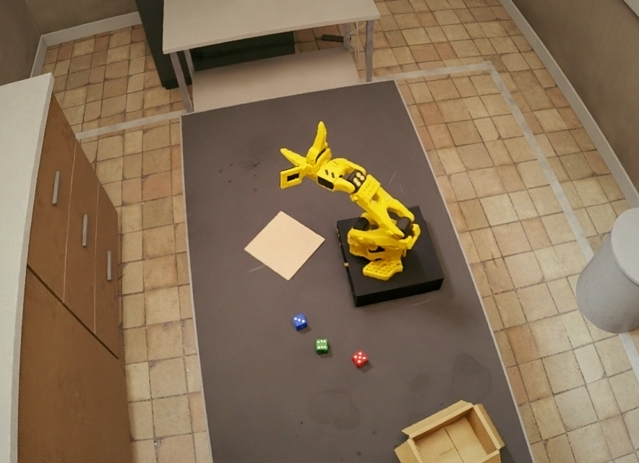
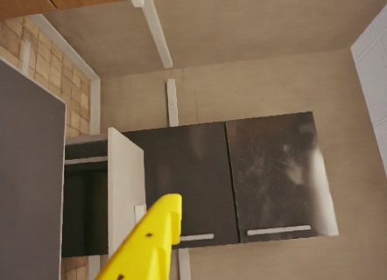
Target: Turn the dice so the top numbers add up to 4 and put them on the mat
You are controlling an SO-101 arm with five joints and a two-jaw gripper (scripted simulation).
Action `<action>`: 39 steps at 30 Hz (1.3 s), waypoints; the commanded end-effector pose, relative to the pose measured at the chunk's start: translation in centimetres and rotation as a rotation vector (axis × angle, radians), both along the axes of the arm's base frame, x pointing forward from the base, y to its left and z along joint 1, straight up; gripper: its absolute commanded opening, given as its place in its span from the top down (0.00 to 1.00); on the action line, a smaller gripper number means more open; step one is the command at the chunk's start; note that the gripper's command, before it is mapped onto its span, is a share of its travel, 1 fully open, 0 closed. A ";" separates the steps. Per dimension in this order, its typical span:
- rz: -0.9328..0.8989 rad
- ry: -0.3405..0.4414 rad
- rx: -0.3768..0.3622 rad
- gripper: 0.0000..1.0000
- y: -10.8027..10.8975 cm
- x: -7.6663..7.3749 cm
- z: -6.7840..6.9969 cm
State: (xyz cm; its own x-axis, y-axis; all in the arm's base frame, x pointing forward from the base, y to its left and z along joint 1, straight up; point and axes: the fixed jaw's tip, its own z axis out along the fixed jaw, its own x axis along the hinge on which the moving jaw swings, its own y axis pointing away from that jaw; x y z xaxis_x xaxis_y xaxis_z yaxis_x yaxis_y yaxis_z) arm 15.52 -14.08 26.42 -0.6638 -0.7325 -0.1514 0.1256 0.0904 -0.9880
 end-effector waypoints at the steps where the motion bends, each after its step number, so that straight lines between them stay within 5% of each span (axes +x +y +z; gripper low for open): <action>1: 0.006 -0.003 0.009 0.00 0.0 0.1 -0.1; 15: 0.159 -0.008 0.248 0.10 1.7 4.0 -3.8; 27: 0.385 0.126 0.797 0.32 10.0 9.1 -13.6; 30: 0.396 0.149 0.846 0.34 11.0 9.2 -14.5; 39: 0.392 0.390 1.192 0.52 18.5 6.9 -22.0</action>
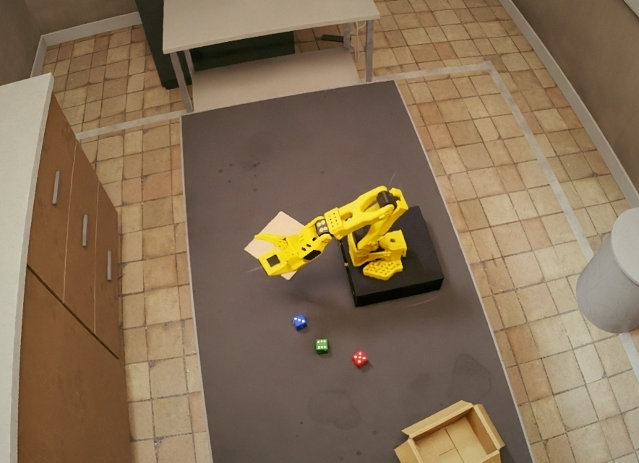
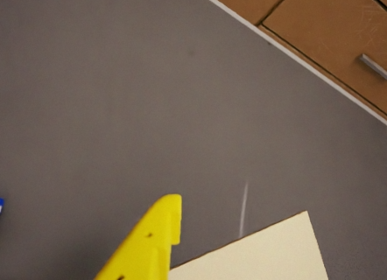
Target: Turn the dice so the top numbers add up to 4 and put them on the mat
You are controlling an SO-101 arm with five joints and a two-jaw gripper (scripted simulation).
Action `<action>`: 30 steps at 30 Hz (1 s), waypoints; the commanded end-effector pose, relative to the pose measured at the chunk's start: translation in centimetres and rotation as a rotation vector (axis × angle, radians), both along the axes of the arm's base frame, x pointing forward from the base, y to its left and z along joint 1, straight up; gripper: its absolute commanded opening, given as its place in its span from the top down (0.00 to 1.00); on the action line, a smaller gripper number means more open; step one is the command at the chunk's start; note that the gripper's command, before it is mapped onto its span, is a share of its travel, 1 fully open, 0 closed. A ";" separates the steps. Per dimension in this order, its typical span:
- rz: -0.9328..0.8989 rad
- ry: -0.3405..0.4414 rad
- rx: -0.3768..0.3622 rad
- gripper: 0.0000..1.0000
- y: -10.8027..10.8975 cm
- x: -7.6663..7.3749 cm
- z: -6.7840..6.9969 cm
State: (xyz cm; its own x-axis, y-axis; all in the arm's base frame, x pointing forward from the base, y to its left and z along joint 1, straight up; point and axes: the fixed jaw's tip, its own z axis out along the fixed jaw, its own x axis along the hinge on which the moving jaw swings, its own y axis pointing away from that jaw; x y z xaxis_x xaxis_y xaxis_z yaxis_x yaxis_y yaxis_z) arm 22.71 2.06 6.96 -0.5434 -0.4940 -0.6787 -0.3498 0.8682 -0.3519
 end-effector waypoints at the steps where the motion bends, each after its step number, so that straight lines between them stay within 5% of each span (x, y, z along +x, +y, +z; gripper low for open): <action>1: 0.017 0.101 0.116 0.54 3.0 -0.8 -3.2; 6: 0.026 0.234 0.185 0.61 5.2 -3.2 -5.8; 14: 0.025 0.331 0.217 0.67 6.4 -5.3 -7.5; 30: 0.023 0.364 0.225 0.69 6.7 -6.0 -8.1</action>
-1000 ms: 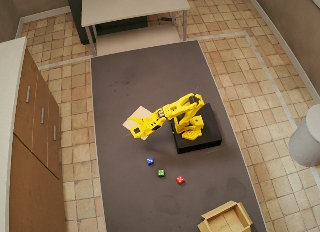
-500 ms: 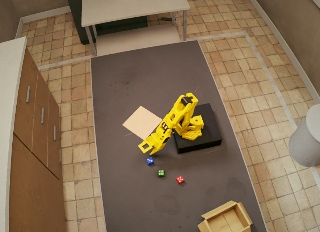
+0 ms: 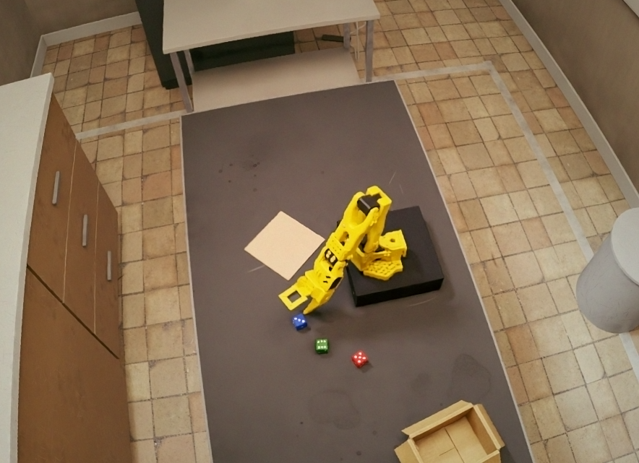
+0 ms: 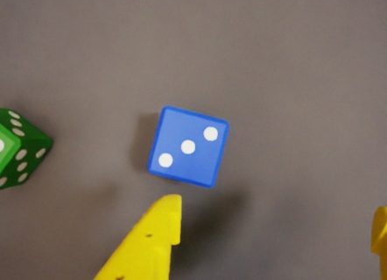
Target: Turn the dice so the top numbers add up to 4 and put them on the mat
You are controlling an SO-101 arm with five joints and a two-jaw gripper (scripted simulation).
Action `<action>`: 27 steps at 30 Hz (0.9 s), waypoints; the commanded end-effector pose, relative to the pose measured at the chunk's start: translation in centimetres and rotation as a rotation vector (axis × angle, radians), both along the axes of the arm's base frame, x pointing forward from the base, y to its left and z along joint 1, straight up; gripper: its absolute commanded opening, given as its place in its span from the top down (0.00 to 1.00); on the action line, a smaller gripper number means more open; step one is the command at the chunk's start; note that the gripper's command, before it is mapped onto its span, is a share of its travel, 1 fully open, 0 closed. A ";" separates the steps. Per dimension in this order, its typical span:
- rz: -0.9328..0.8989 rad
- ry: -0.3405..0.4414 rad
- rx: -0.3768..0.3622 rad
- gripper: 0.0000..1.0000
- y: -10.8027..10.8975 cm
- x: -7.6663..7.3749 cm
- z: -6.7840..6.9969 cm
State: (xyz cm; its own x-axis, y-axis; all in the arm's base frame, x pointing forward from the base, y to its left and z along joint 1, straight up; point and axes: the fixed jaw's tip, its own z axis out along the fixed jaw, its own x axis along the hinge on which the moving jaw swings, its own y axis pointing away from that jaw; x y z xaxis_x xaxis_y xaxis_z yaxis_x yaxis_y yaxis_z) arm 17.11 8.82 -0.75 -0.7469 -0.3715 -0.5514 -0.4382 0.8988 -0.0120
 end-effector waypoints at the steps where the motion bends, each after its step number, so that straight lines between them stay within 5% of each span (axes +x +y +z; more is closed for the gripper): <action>1: -0.003 0.019 -0.001 0.69 0.0 -0.4 -0.4; 27: -0.005 0.041 -0.005 0.69 -0.1 -0.9 -0.8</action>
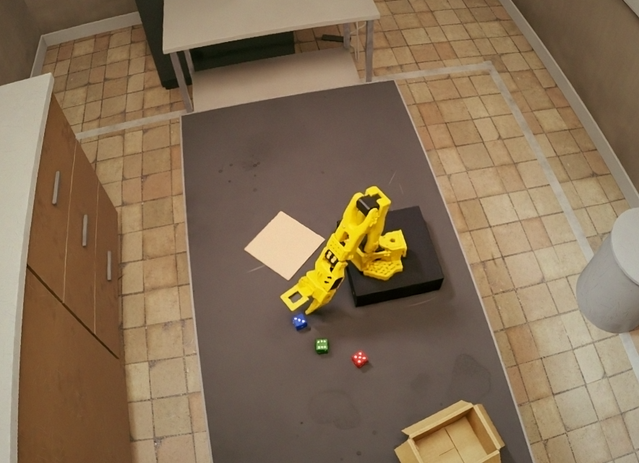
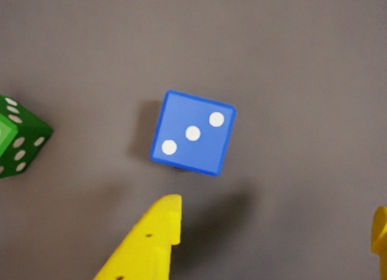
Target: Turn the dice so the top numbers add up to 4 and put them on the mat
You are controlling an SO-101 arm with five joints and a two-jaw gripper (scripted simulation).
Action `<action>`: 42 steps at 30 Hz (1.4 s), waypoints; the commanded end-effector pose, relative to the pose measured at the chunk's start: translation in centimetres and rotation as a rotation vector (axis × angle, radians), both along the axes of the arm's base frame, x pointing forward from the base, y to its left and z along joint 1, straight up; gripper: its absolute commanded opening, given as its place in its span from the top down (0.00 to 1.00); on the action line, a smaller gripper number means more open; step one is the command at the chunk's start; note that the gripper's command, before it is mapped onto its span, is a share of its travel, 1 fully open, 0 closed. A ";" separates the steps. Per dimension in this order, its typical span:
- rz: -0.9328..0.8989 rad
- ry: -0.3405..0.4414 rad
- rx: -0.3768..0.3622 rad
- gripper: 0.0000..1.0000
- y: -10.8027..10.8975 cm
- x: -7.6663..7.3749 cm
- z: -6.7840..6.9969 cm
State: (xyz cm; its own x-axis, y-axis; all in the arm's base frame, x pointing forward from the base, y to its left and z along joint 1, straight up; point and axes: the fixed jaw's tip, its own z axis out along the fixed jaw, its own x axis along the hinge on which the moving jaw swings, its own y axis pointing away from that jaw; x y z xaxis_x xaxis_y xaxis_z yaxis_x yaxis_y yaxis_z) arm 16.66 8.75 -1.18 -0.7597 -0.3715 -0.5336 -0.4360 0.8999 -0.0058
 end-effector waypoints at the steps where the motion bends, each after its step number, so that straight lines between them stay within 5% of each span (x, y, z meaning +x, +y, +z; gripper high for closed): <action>1: -0.003 0.019 -0.002 0.69 0.0 -0.4 -0.3; 42: 0.018 0.019 -0.002 0.69 0.3 -0.5 -0.3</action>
State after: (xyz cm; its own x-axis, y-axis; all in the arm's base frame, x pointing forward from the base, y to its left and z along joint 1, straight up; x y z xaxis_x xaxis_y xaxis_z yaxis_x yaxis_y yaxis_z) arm 16.56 8.86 -1.23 -0.7584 -0.3782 -0.5309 -0.4429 0.8965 -0.0059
